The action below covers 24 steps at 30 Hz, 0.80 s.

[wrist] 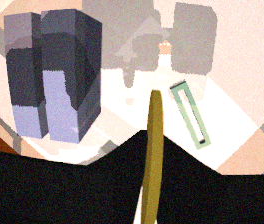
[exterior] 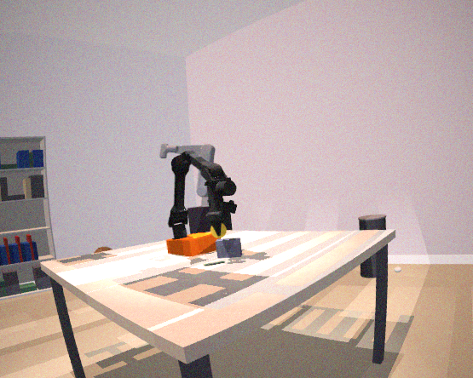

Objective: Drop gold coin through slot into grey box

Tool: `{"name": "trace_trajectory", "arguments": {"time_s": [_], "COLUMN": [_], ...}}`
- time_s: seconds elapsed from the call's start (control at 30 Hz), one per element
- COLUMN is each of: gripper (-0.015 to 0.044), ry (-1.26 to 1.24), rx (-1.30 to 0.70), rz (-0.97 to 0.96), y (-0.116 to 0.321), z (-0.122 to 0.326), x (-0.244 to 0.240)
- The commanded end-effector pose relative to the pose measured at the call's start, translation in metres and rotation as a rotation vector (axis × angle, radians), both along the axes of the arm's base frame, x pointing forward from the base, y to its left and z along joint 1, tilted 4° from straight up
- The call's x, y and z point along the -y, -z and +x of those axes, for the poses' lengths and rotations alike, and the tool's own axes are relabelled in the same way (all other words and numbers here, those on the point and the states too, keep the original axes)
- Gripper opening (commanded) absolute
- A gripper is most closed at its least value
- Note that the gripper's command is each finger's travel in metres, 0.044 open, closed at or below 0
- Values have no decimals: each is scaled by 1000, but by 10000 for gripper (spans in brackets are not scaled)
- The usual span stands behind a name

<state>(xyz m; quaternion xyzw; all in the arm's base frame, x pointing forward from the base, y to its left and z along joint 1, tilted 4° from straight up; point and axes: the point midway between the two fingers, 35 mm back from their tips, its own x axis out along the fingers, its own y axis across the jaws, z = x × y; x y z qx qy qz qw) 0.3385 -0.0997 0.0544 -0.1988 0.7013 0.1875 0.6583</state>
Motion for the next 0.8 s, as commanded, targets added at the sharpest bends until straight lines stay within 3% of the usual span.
{"name": "trace_trajectory", "arguments": {"time_s": [0.0,0.77], "gripper": [0,0], "ry": [4,4], "rx": [9,7], "rz": [2,6], "y": [-2,0], "z": [-1,-17], "x": [-9,-67]}}
